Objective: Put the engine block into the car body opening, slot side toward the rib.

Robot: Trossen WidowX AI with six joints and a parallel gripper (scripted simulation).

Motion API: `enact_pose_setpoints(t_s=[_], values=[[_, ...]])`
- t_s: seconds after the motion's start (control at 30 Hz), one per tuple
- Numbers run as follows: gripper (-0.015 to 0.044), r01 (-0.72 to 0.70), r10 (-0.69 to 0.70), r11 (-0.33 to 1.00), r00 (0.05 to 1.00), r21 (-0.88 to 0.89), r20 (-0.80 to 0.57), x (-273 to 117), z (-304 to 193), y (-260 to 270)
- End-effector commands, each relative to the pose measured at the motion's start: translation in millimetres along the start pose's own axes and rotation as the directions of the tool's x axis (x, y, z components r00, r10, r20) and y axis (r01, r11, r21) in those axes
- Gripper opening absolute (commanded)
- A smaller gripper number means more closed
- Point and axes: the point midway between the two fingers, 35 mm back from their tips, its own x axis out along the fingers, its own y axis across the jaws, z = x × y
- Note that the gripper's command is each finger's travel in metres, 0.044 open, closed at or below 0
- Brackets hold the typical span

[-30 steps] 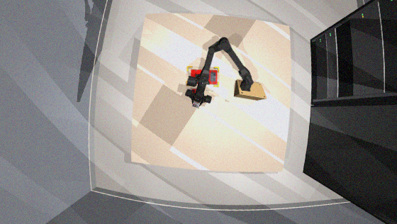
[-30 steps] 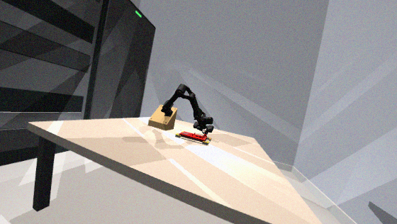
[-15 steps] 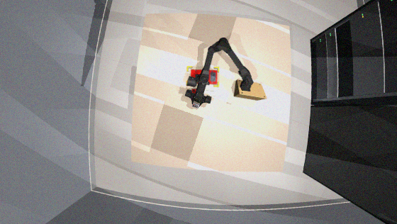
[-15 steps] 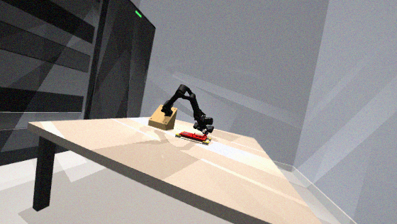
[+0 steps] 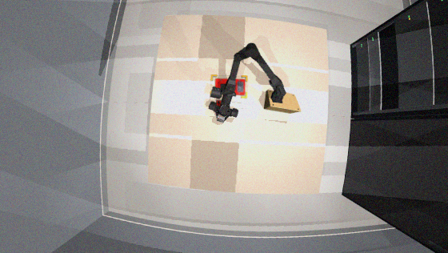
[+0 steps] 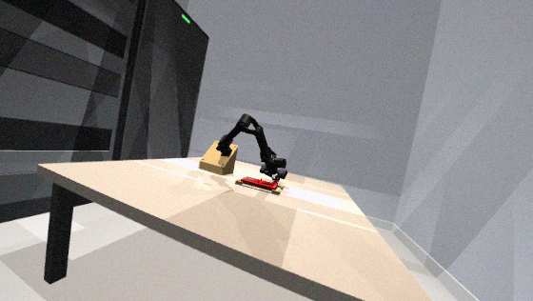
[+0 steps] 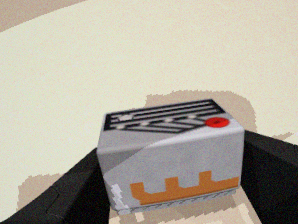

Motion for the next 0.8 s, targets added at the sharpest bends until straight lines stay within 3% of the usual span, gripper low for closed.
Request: enact_pose_setpoints(t_s=[0.0,0.53,0.77], values=[[0.0026,0.000,0.000,1.000,1.000,0.000,0.000,0.0,0.0,0.0],[0.0440,0.000,0.000,1.000,1.000,0.000,0.000,0.0,0.0,0.0],[0.0440,-0.003,0.003,1.000,1.000,0.006,-0.004,-2.3,0.8,-0.1]])
